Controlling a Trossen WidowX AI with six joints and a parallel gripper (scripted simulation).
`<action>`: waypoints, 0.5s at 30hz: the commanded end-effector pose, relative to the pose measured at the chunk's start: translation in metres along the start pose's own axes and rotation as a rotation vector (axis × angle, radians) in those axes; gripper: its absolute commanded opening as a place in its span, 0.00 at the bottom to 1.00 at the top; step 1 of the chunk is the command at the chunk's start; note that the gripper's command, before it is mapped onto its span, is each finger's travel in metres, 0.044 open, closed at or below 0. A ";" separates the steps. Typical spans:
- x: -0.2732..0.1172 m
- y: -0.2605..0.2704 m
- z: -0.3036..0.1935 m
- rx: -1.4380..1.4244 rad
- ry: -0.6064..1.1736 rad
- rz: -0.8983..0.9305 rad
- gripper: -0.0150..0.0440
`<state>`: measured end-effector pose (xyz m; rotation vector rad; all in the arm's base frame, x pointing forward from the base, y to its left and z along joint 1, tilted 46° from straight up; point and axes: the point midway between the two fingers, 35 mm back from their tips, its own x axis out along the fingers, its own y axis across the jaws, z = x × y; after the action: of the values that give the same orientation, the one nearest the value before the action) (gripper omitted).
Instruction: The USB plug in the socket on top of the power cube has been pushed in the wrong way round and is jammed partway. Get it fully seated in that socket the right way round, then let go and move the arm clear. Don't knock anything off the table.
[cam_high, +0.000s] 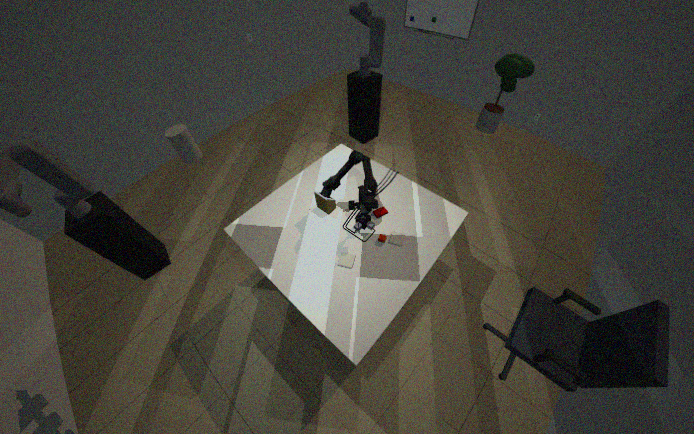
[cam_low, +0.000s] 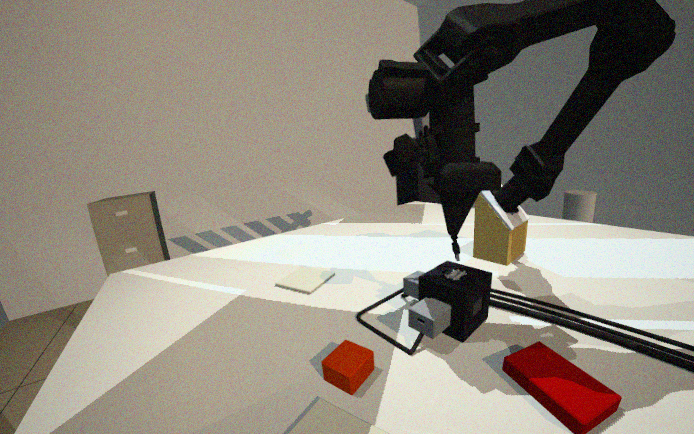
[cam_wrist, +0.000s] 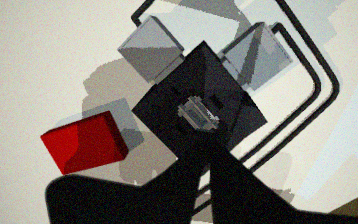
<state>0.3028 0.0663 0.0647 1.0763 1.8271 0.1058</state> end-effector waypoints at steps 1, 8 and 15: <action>0.000 0.000 0.000 -0.085 0.001 -0.001 0.25; 0.000 0.000 0.000 -0.268 0.001 -0.001 0.25; 0.000 0.000 0.000 -0.451 0.001 -0.001 0.25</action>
<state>0.3028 0.0663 0.0647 0.7977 1.7139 0.4451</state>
